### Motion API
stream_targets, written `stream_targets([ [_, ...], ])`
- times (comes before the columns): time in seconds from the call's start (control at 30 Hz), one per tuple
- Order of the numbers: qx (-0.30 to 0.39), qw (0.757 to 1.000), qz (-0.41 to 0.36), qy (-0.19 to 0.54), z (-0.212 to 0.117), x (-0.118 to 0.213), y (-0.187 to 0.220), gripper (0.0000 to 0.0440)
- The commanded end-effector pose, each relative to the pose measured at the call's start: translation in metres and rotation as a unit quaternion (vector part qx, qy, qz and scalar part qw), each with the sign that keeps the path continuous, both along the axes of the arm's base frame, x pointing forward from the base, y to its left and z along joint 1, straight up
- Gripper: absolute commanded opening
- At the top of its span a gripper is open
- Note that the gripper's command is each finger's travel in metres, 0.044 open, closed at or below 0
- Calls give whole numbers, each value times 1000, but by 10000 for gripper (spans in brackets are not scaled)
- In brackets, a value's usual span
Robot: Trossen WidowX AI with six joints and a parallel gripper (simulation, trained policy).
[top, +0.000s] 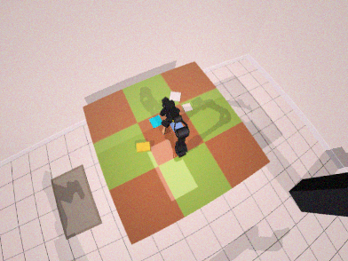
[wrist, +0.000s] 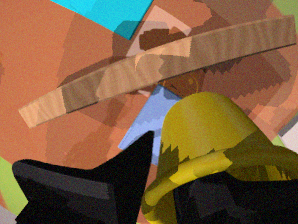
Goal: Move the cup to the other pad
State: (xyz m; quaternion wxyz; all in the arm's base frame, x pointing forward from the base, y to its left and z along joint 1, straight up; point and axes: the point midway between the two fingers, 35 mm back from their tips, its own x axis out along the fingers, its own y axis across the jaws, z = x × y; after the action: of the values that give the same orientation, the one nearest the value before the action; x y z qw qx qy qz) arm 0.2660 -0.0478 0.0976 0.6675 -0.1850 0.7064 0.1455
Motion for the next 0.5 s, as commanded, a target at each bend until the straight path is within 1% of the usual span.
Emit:
stream_targets([
  [0.0,3,1000,10,-14,10,10,8,22],
  [0.47,6,997,36,-63,28,48,45,5],
])
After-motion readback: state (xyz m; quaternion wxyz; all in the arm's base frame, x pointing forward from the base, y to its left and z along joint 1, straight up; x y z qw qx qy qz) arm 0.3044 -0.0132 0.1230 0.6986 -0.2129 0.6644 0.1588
